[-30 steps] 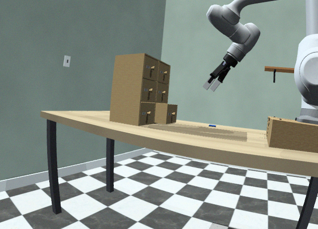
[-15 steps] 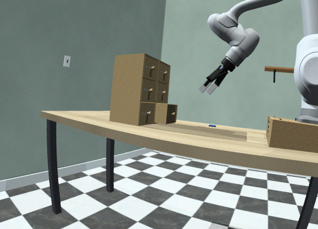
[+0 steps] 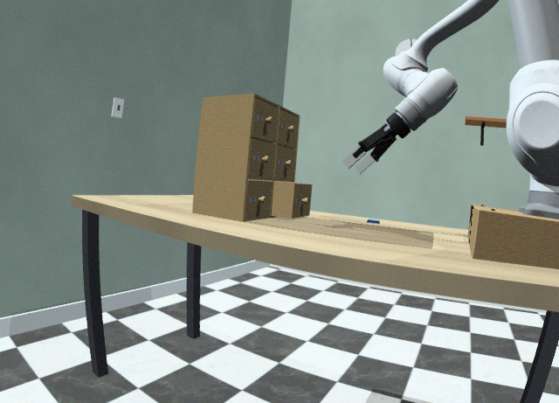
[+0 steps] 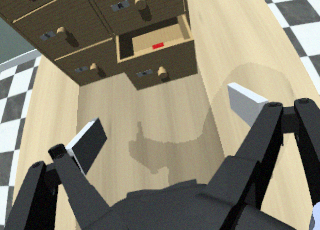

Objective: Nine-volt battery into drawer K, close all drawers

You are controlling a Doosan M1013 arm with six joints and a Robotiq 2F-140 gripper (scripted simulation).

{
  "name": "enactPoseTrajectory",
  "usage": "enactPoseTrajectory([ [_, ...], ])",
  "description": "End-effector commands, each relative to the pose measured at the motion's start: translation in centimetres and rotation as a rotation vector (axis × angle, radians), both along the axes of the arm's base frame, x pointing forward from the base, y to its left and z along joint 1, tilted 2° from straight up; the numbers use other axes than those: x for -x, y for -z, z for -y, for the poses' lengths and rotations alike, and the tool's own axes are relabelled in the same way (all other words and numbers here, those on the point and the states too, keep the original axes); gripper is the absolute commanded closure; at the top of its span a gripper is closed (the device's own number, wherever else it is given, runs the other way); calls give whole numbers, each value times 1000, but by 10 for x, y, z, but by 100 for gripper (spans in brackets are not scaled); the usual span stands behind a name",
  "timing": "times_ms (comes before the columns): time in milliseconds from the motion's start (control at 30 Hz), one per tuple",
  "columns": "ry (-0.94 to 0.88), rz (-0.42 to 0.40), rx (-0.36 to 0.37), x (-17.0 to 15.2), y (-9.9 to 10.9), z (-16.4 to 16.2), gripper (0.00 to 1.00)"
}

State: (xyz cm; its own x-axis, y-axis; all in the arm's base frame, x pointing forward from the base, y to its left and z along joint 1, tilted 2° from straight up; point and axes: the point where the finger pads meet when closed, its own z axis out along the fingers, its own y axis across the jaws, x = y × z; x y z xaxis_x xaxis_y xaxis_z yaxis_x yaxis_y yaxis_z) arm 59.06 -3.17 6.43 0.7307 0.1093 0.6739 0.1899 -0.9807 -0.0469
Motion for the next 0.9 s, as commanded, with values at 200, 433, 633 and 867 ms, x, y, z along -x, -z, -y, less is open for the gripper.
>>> enactPoseTrajectory([
  [200, 12, 399, -36, 2, 11, -3, 0],
  [433, 18, 447, -35, 2, 11, -3, 100],
  [633, 18, 447, -35, 2, 11, -3, 100],
  [867, 18, 447, -35, 2, 11, -3, 100],
])
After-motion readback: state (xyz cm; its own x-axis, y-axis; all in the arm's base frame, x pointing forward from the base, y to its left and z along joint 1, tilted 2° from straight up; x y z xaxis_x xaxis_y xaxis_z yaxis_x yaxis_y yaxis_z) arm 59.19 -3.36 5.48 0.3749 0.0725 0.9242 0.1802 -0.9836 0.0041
